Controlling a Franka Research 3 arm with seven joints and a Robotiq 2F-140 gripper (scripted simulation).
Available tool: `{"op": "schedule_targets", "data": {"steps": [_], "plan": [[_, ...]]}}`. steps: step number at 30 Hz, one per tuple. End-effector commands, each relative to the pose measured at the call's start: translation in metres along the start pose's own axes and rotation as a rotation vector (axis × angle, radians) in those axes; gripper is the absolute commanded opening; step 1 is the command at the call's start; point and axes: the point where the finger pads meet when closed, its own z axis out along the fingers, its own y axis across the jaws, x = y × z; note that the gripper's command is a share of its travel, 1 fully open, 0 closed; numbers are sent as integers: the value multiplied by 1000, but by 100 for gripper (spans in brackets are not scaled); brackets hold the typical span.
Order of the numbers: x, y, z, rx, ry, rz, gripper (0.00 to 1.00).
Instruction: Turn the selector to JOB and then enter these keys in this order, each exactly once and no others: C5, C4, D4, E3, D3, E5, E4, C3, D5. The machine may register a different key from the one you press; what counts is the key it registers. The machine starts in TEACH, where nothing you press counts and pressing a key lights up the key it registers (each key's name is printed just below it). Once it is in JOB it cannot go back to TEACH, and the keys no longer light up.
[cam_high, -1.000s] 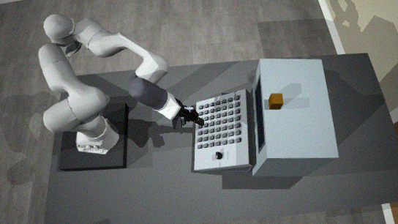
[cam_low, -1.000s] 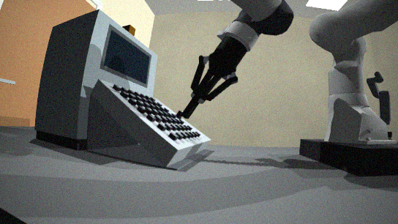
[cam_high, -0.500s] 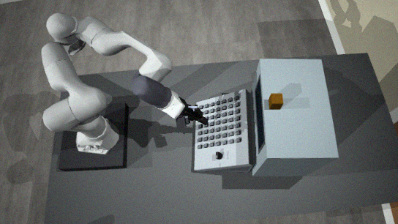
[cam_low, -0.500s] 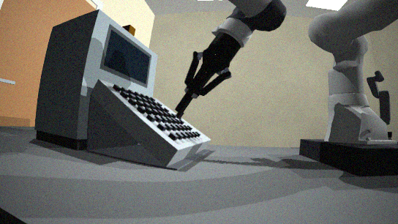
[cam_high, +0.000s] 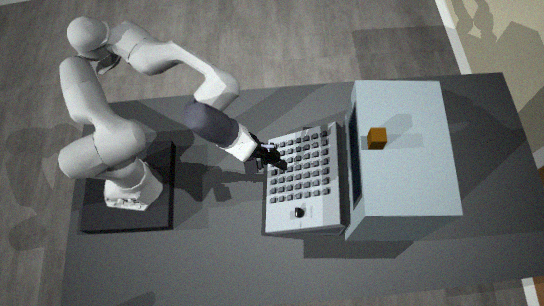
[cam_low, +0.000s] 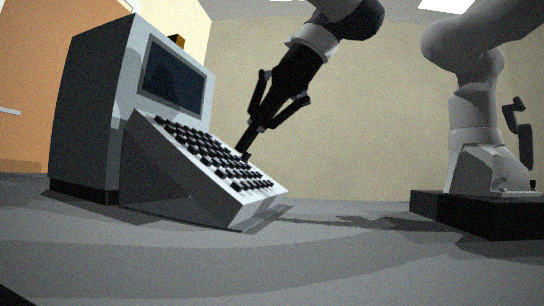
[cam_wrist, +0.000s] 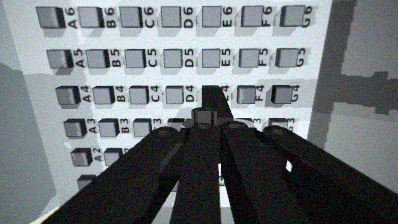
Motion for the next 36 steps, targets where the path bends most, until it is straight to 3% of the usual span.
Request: {"op": "schedule_targets", "data": {"steps": [1, 14, 36], "plan": [[-1, 1, 5, -2, -3, 2, 10], [-1, 1, 19, -2, -3, 2, 10], [-1, 1, 19, -2, -3, 2, 10]]}}
